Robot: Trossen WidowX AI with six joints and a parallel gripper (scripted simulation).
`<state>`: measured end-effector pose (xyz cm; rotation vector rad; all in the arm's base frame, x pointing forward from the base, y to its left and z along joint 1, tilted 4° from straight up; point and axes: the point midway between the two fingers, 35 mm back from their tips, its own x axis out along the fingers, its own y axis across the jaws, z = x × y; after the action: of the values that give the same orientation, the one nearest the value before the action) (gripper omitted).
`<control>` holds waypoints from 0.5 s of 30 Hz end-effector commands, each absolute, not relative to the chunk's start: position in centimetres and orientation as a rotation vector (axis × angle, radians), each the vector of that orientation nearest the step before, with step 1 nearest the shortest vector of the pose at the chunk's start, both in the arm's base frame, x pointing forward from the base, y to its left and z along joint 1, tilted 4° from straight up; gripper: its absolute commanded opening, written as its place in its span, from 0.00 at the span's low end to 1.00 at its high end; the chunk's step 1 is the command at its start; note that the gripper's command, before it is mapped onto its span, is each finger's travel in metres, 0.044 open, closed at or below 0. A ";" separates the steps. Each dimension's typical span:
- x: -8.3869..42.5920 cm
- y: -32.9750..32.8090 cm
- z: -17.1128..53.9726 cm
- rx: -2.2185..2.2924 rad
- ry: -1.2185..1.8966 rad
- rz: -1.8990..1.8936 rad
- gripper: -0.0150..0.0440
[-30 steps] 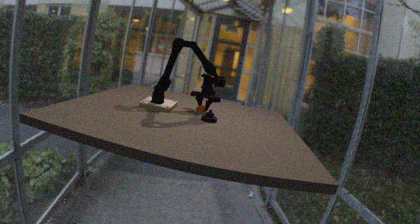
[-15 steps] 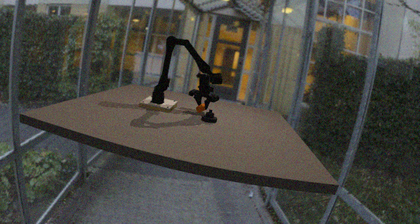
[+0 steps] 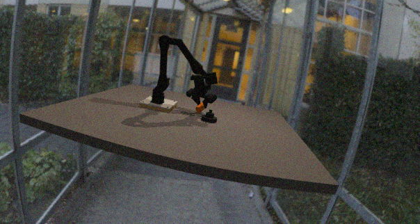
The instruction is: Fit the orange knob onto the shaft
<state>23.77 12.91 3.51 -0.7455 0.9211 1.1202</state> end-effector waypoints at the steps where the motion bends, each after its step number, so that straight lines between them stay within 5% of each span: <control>1: 23.6 12.6 3.6 -0.711 0.870 1.141 0.56; 15: 23.1 11.0 3.8 -0.560 0.667 1.200 0.56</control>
<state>23.30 11.27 3.80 -0.5853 0.7042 1.1877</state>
